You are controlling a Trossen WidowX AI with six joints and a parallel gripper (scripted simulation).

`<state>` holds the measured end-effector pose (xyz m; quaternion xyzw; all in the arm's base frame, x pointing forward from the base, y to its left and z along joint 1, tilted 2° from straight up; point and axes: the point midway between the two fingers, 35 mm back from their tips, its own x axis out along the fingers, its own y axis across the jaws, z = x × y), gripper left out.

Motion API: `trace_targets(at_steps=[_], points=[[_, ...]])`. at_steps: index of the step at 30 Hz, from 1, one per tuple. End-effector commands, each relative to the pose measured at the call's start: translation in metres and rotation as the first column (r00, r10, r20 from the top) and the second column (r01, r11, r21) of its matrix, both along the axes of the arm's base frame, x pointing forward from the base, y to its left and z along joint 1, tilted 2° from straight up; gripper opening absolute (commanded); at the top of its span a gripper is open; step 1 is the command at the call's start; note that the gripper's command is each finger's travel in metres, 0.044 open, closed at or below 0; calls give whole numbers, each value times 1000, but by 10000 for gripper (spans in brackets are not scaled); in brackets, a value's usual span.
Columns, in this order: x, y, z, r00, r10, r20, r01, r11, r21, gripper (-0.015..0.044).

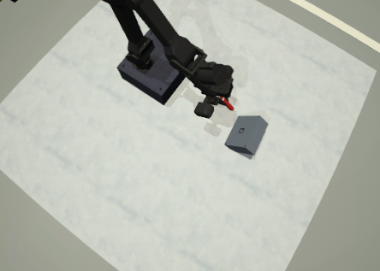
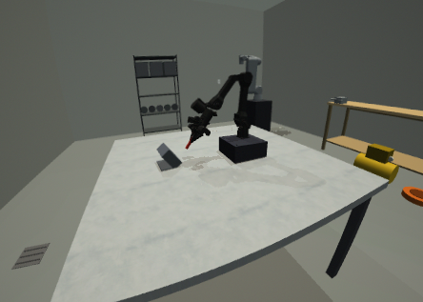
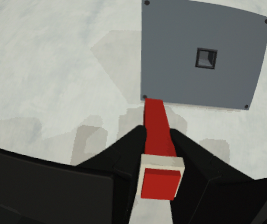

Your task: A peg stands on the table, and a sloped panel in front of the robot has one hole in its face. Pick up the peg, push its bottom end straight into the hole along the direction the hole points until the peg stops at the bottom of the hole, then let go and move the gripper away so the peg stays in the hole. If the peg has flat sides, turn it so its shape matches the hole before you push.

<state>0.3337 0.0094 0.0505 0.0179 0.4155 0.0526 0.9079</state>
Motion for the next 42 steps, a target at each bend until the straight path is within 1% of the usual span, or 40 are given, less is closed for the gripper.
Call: trace_targets(at_steps=[1, 24, 42], points=[[0, -3, 2, 1000, 4, 26, -4, 1000, -4, 0], [-7, -27, 9, 988, -5, 154, 13, 999, -51, 0], [5, -31, 3, 984, -6, 177, 17, 998, -62, 0]])
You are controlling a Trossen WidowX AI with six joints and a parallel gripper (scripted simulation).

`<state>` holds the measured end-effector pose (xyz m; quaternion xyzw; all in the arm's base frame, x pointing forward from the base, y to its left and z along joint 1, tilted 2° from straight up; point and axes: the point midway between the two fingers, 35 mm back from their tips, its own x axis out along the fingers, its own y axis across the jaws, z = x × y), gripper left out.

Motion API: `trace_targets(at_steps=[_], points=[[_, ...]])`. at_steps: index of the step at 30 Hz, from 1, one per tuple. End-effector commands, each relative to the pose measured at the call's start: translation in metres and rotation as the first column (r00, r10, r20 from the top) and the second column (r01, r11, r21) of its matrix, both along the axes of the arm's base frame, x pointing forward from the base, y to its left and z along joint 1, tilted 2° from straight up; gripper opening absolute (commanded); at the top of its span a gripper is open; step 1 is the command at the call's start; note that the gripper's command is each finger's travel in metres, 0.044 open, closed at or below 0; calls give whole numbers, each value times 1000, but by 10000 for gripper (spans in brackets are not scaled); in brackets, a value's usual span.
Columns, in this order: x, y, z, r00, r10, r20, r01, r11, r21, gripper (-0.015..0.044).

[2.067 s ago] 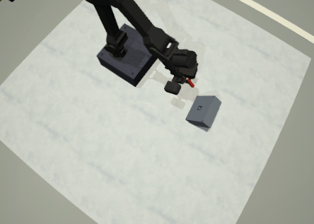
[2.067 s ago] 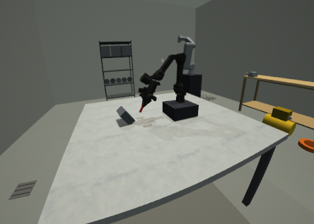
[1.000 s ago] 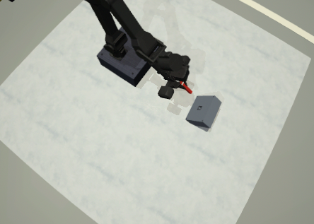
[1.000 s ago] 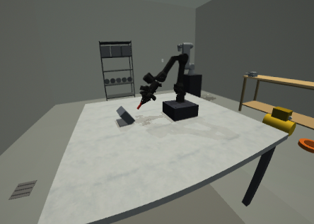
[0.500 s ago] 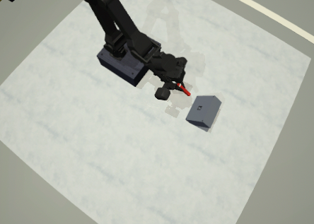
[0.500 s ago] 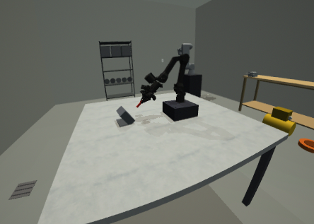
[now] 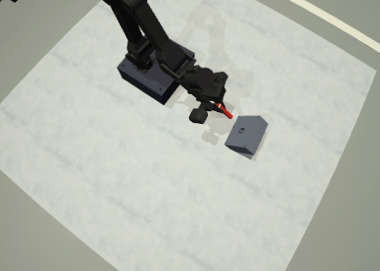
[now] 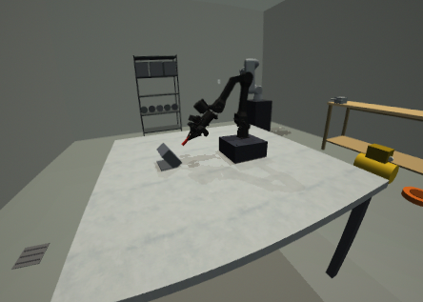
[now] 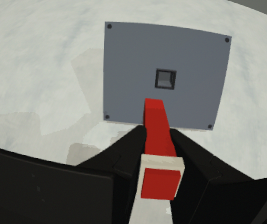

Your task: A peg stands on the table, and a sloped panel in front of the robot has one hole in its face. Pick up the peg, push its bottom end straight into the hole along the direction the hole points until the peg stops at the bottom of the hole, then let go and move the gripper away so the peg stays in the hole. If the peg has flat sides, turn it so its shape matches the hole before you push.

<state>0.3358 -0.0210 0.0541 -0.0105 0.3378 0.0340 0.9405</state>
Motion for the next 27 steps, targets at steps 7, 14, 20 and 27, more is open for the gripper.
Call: trace_targets(at_steps=[7, 14, 20, 27], points=[[7, -2, -3, 1000, 3, 17, -3, 1000, -8, 0], [12, -4, -6, 1000, 2, 27, -2, 1000, -13, 0], [16, -5, -9, 999, 1, 36, 0, 1000, -18, 0], [20, -7, -12, 999, 0, 46, 1, 1000, -23, 0]])
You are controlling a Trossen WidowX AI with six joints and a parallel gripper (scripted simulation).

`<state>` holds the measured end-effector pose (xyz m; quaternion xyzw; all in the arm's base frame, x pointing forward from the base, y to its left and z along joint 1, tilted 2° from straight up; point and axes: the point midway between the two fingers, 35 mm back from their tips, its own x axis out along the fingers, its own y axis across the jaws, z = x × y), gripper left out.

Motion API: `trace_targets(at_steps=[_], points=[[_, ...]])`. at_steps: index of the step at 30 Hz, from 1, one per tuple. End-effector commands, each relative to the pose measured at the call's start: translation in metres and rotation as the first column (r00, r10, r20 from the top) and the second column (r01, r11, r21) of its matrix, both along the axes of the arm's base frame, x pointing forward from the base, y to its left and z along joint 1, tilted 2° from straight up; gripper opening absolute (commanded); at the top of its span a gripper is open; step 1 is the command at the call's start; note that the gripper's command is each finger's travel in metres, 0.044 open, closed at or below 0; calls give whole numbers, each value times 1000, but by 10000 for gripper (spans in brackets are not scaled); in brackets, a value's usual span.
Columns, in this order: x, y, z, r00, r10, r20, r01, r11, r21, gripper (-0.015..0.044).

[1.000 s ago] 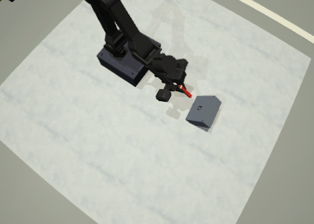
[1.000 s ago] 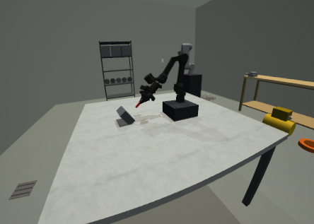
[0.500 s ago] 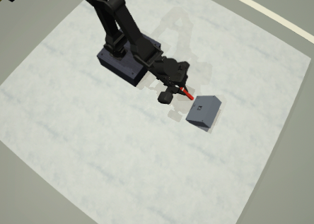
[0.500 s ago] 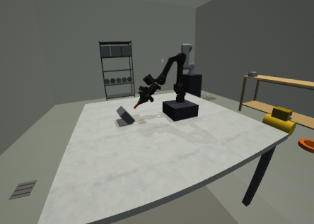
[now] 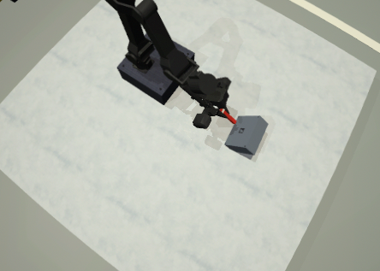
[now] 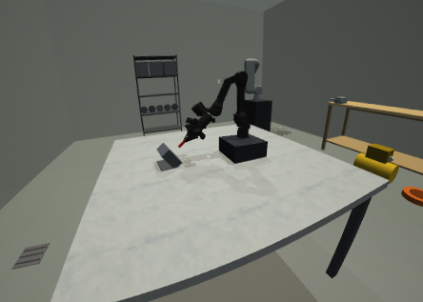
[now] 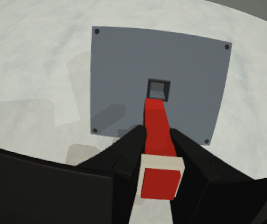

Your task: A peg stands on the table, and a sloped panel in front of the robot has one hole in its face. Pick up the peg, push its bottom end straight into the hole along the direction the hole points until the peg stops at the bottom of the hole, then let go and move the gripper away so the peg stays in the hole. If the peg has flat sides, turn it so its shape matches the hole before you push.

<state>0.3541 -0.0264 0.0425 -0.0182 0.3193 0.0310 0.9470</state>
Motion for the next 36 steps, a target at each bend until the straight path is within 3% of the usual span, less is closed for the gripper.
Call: trace_targets(at_steps=[1, 36], points=[[3, -1, -1, 1000, -1, 7, 1, 1000, -8, 0], [26, -4, -21, 999, -4, 33, 5, 1000, -20, 0]])
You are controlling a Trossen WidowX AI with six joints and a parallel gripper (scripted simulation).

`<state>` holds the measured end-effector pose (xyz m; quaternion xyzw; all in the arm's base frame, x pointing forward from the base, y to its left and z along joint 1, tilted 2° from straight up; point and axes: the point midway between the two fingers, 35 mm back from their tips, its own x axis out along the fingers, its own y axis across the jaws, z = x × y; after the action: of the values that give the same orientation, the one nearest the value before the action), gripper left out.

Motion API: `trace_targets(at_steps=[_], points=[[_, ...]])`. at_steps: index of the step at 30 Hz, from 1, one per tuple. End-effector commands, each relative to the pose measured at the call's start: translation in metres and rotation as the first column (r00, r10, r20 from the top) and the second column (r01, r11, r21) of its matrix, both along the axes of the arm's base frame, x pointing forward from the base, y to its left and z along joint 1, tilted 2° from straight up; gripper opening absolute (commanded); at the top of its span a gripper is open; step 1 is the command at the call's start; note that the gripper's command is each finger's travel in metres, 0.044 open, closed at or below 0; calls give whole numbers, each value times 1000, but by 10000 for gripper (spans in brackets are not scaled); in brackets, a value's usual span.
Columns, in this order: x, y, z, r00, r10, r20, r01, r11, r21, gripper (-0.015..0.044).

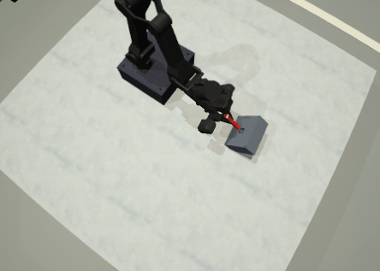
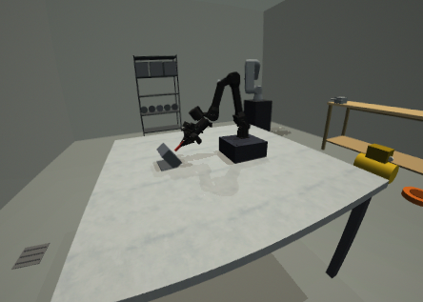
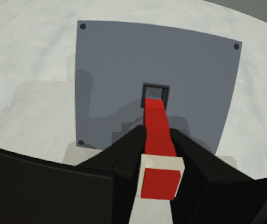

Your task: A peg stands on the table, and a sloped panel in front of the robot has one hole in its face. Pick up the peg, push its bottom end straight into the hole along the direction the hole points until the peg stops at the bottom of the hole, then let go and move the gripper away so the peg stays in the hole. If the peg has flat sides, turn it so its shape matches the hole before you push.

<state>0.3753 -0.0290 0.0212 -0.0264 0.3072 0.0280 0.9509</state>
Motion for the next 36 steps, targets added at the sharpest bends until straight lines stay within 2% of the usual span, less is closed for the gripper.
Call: trace_targets(at_steps=[1, 36], points=[[5, -1, -1, 1000, -4, 7, 4, 1000, -3, 0], [11, -1, -3, 1000, 1, 1, -1, 1000, -1, 0]])
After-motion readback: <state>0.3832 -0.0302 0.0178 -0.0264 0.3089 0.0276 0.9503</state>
